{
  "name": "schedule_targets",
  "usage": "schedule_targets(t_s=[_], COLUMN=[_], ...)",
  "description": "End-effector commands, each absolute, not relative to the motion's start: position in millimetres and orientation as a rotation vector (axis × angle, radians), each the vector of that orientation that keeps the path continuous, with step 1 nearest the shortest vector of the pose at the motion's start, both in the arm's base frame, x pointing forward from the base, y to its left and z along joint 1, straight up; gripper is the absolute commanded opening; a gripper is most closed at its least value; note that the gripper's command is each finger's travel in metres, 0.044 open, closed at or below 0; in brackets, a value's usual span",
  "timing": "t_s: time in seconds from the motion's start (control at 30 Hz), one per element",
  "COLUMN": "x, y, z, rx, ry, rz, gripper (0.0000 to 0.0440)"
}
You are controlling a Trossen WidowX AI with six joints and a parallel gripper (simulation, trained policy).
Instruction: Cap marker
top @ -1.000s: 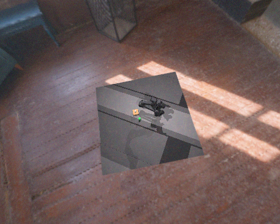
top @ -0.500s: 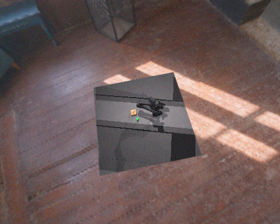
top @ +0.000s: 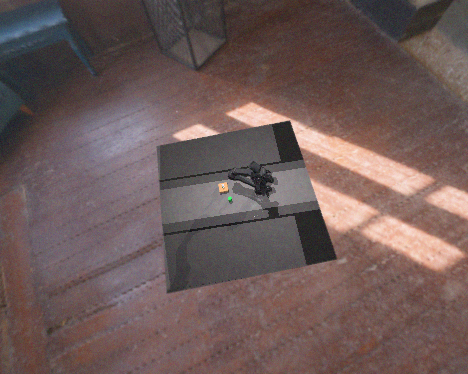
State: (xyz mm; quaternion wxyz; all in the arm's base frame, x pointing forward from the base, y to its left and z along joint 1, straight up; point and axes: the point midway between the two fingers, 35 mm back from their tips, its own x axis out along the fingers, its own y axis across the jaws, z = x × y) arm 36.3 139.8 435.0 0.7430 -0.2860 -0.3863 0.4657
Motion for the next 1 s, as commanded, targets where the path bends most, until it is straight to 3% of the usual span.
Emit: schedule_targets(t_s=[0.0,0.97], x=[37,24], y=[140,146], z=[435,410], rx=[-0.625,-0.744], ry=[-0.846,-0.857], rz=[1.032,1.171], gripper=[0.0313,0.0302])
